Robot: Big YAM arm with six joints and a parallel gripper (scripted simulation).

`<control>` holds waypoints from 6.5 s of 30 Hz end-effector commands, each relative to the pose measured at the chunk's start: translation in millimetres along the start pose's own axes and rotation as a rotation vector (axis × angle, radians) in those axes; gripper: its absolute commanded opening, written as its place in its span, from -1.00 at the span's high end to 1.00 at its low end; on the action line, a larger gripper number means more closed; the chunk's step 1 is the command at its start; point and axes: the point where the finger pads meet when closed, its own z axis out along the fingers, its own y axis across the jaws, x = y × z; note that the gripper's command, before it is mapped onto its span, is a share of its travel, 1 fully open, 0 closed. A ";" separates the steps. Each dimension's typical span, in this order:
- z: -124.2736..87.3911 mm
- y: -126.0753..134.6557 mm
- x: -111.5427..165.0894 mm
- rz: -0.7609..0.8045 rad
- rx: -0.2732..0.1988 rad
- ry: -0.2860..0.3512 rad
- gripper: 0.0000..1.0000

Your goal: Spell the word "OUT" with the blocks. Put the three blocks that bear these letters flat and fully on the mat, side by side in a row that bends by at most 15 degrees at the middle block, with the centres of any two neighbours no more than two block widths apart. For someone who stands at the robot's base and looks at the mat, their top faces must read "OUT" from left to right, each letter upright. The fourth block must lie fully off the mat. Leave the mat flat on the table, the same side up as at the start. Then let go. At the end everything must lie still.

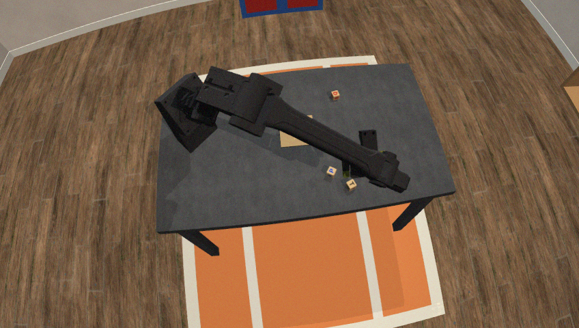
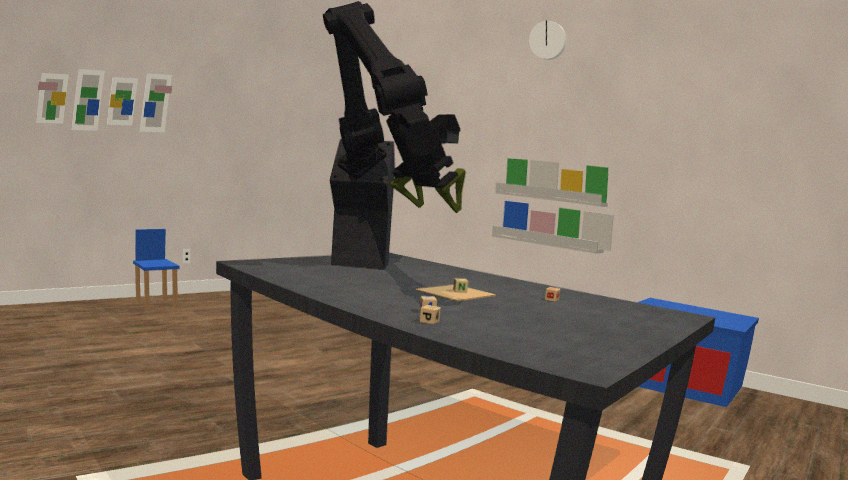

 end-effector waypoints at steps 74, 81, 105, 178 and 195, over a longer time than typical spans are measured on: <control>303.3 -29.0 -303.5 -0.157 -0.028 0.609 -1.00; 292.4 -33.5 -303.4 -0.148 -0.012 0.606 -1.00; 354.9 -13.5 -270.0 -0.194 -0.059 0.612 -0.26; 382.3 -25.5 -250.0 -0.184 -0.039 0.610 -0.26; 394.6 -23.4 -241.2 -0.186 -0.042 0.612 -0.26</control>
